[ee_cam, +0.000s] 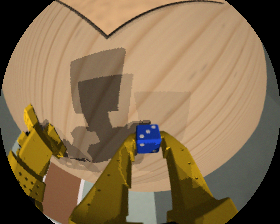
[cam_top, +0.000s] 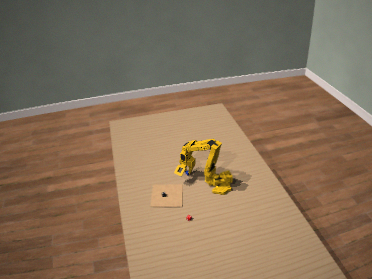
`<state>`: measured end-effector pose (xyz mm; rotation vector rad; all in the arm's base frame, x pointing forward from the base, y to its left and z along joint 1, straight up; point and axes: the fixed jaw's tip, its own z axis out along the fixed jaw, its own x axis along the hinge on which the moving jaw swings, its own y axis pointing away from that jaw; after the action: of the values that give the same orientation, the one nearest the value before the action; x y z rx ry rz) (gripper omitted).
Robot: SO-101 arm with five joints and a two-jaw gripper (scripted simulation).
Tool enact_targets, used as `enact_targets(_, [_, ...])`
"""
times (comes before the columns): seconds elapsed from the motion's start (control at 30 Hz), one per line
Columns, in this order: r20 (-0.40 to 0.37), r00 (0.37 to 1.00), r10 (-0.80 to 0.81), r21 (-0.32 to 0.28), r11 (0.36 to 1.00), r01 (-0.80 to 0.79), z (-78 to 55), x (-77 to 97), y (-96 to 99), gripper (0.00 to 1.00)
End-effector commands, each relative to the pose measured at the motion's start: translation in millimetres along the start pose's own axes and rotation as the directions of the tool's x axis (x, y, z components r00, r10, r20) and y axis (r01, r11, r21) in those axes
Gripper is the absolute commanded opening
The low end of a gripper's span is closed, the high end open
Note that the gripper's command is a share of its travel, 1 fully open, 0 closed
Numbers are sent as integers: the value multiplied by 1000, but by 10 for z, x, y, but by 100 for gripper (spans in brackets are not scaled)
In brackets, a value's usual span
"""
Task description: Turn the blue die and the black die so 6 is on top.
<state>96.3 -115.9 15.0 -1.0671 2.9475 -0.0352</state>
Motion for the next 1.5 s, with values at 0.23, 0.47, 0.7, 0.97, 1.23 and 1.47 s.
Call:
enact_targets(0.23, [1, 1000, 13, 18, 1000, -13, 12, 6, -26, 0])
enact_targets(0.47, [1, 1000, 13, 18, 1000, -13, 51, 6, -26, 0])
enact_targets(0.7, [1, 1000, 13, 18, 1000, -13, 52, 6, -26, 0])
enact_targets(0.97, [1, 1000, 13, 18, 1000, -13, 62, 6, -26, 0])
enact_targets(1.23, [1, 1000, 13, 18, 1000, -13, 63, 6, -26, 0])
enact_targets(1.47, [1, 1000, 13, 18, 1000, -13, 63, 6, -26, 5])
